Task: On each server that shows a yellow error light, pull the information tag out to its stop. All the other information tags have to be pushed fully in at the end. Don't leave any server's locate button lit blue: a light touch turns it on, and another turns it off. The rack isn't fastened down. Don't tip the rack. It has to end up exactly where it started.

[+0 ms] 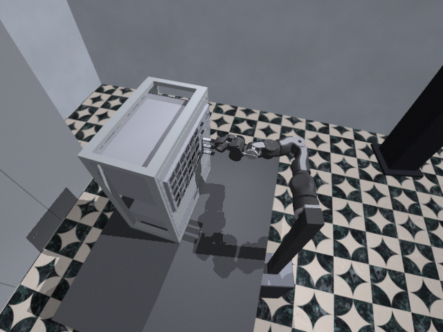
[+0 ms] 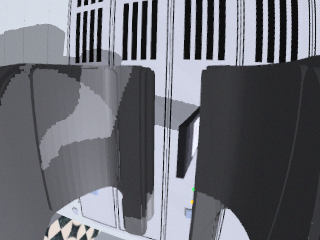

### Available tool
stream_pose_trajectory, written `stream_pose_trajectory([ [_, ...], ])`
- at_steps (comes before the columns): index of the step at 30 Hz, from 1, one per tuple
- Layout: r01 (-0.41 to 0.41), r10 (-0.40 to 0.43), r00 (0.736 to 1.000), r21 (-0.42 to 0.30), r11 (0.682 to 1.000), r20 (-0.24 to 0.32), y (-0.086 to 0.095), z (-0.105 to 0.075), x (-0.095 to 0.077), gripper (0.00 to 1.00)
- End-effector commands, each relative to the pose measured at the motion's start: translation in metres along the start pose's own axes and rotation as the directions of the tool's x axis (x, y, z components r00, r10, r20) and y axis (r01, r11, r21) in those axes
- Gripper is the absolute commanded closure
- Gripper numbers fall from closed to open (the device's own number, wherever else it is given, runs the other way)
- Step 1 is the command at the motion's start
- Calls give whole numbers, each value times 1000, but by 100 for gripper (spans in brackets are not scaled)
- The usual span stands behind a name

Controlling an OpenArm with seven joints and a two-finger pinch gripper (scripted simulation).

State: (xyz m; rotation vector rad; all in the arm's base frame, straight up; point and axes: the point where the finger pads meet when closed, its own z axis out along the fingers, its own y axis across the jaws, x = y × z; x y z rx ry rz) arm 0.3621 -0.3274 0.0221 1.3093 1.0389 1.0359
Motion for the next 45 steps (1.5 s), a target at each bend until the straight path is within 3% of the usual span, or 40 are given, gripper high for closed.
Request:
stream_pose_trajectory([
  [1,-10,10,1000,1,1000,12,-1,-5,-3,90],
  [10,-8,8,1000,0,1000,7,-2,-37,-3,90],
  [16,-8,8,1000,1,1000,8,1,-37,-4,90],
  [21,-9,9,1000,1,1000,9,38,-36,-3,90],
  [23,-9,9,1000,1,1000,9,44,-36,-3,90],
  [45,-9,9,1000,1,1000,8,46,-37,-3,90],
])
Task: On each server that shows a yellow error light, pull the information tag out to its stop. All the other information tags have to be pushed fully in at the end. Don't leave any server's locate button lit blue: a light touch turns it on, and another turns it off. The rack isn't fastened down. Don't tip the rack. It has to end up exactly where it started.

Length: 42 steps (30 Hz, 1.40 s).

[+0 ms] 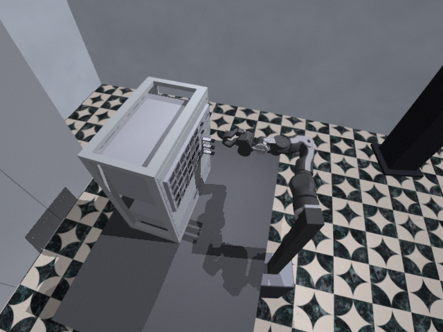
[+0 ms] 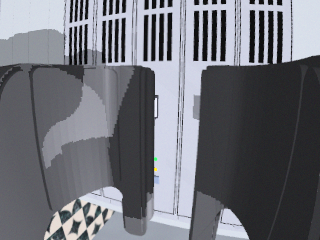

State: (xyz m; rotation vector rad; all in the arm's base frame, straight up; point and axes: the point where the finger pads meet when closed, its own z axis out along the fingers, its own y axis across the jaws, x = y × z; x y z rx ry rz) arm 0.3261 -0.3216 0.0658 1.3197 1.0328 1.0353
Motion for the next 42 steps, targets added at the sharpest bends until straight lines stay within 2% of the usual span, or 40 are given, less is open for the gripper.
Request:
stream_pose_trajectory([
  [1,-1,1,1000,-3,1000,2,2,0,0,90],
  [23,-1,1,1000,-3,1000,3,2,3,0,90],
  [28,-2,2,1000,-3,1000,2,3,20,0,90],
  [35,-2,1,1000,-14,1000,-3,6,59,2,90],
  [37,-2,1,1000,-14,1000,-3,6,59,2,90],
  [42,-3,3,1000,-14,1000,0,6,83,2,90],
])
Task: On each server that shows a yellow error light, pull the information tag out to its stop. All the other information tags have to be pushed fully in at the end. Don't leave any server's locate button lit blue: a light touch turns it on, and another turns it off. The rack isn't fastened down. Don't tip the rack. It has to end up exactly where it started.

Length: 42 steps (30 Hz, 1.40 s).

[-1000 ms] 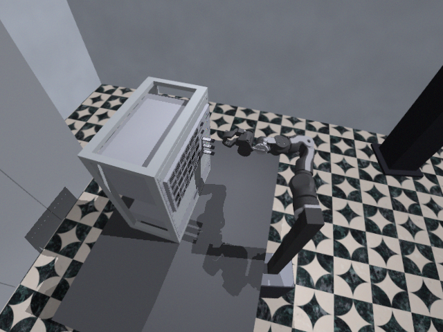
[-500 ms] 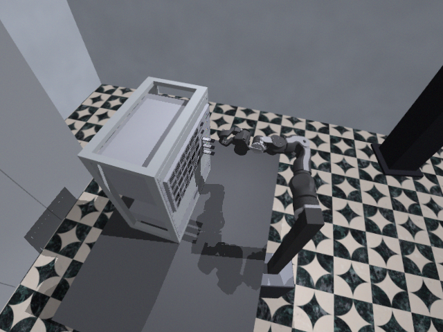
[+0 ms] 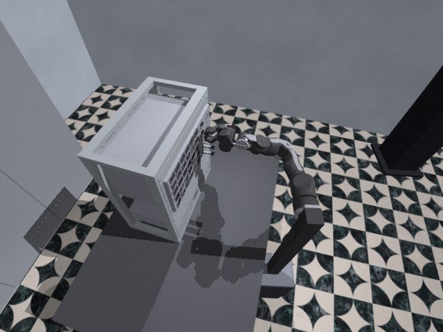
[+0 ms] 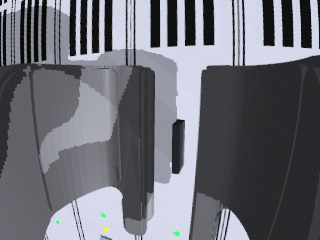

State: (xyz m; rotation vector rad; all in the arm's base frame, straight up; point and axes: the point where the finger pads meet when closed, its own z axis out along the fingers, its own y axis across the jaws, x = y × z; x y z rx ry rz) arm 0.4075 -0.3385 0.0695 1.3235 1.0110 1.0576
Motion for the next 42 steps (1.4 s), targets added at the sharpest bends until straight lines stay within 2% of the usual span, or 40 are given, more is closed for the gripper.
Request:
stream_pose_trajectory([
  [1,20,-20,1000,0,1000,2,2,3,-2,90],
  [6,19,-19,1000,0,1000,3,2,11,-2,90],
  [42,20,-20,1000,0,1000,1,-4,11,-2,90],
])
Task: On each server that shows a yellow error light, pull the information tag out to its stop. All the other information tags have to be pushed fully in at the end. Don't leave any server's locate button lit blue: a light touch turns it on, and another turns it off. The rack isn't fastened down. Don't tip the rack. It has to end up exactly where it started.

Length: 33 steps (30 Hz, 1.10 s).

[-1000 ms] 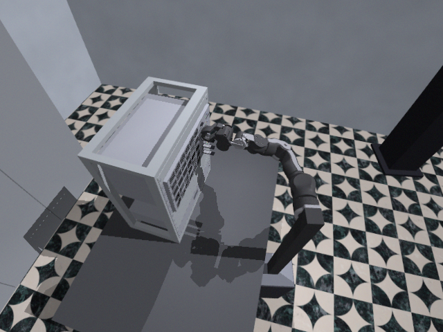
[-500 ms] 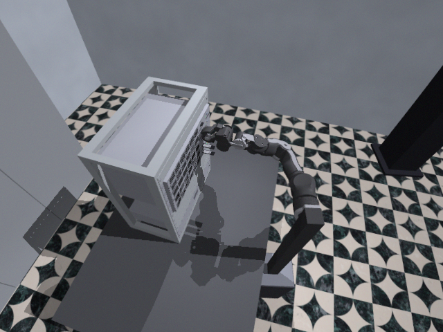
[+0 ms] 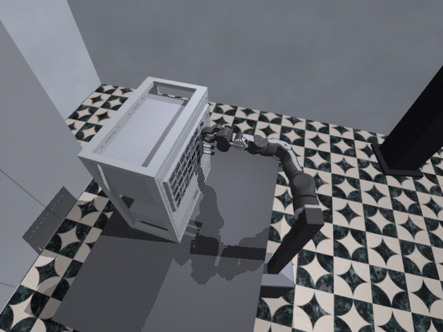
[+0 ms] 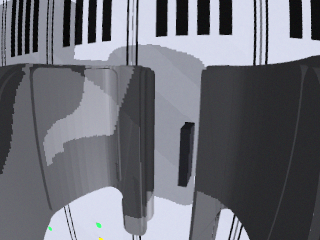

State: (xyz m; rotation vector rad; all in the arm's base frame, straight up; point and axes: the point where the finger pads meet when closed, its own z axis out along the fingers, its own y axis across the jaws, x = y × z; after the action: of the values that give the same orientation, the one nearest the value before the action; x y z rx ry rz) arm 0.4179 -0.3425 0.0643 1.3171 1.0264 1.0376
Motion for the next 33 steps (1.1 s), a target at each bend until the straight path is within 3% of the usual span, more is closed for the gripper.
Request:
stream_pose_trajectory([
  [1,-1,1,1000,-7,1000,-1,2,0,0,90],
  [33,-1,1,1000,-7,1000,0,4,-1,-2,90],
])
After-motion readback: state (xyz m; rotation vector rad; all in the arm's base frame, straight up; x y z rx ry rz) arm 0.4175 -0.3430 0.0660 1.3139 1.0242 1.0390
